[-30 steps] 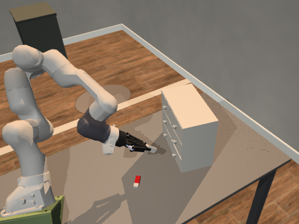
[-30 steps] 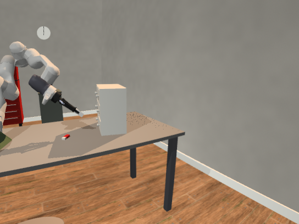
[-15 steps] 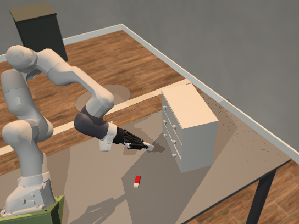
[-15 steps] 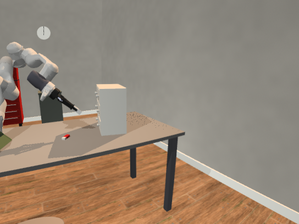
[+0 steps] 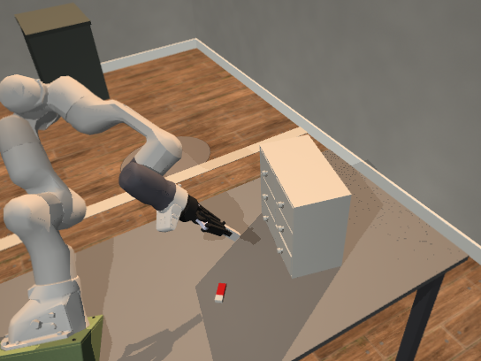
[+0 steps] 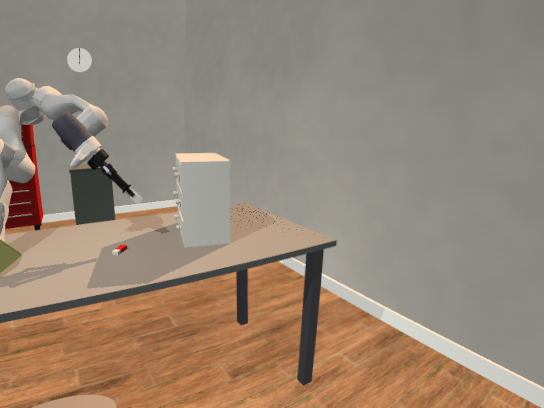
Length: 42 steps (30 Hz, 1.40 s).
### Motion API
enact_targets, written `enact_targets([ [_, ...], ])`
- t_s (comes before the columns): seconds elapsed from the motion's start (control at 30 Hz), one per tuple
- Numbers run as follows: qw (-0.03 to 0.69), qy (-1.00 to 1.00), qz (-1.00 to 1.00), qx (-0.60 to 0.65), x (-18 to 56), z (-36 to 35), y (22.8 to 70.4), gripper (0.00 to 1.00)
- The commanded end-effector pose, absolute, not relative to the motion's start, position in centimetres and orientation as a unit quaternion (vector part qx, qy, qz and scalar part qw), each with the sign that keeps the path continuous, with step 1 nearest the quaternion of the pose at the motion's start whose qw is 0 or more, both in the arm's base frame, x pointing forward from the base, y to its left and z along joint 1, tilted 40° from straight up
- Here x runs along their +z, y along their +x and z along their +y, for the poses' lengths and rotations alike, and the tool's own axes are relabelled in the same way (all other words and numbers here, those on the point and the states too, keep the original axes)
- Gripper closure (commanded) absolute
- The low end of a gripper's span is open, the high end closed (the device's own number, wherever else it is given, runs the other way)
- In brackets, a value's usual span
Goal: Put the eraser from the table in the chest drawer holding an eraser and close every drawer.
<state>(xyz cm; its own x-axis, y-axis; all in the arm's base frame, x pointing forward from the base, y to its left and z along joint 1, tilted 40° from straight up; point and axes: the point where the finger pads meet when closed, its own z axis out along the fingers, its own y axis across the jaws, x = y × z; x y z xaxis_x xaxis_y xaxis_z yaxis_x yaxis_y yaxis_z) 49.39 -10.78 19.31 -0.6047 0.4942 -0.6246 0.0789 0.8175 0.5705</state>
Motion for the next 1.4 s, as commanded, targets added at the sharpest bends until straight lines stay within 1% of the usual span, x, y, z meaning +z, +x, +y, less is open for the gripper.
enact_targets([
  [0.0,0.345,0.197,0.870,0.293,20.0,-10.8,48.3,1.00],
  [0.27,0.235,0.158,0.906,0.314,22.0,-11.9,44.8,1.00],
  [0.33,0.214,0.143,0.914,0.313,22.6,-12.2,43.8,1.00],
  [0.4,0.214,0.143,0.914,0.313,22.6,-12.2,43.8,1.00],
  [0.5,0.165,0.130,0.923,0.323,23.3,-12.6,42.5,1.00],
  [0.7,0.100,0.112,0.930,0.335,24.2,-13.1,40.8,1.00],
  [0.9,0.079,0.105,0.932,0.337,24.6,-13.3,40.2,1.00],
  [1.37,0.077,0.104,0.932,0.337,24.6,-13.3,40.1,1.00],
])
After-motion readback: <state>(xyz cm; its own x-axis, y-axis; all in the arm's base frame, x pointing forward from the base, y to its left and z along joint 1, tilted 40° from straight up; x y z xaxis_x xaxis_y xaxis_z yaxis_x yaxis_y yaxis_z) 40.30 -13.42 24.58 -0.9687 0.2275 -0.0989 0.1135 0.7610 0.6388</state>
